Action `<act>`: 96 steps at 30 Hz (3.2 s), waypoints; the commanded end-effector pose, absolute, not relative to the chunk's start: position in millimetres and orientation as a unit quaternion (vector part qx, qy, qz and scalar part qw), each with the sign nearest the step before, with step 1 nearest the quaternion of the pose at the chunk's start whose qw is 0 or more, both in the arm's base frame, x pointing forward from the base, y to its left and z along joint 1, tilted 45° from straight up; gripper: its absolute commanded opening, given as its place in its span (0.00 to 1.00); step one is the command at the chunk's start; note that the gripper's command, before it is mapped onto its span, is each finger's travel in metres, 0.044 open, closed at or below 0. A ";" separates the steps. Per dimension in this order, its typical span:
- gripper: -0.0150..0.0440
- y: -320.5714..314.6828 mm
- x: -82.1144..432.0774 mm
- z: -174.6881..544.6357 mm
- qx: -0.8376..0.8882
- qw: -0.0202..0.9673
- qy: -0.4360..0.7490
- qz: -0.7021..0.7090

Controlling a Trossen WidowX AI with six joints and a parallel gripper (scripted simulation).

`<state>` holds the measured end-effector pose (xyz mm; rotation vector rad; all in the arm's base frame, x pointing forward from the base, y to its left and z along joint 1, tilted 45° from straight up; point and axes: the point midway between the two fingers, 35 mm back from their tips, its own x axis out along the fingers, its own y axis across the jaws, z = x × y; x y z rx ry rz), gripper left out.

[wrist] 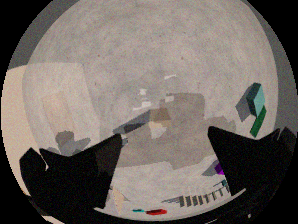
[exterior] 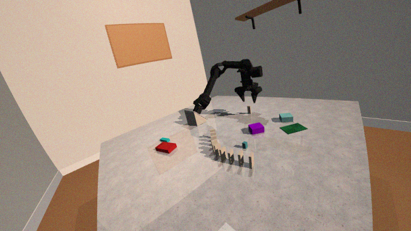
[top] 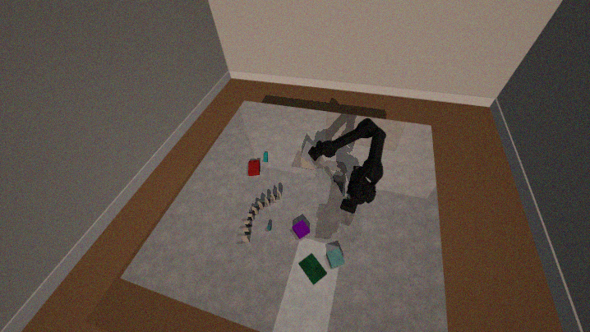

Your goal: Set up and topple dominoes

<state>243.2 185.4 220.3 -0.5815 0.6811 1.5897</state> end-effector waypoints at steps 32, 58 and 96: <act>0.44 220.8 231.9 185.4 -0.249 0.610 0.295 0.692; 0.44 120.5 252.5 271.3 -0.211 0.680 0.322 0.624; 0.44 -68.5 287.9 2.4 0.399 0.525 0.747 0.081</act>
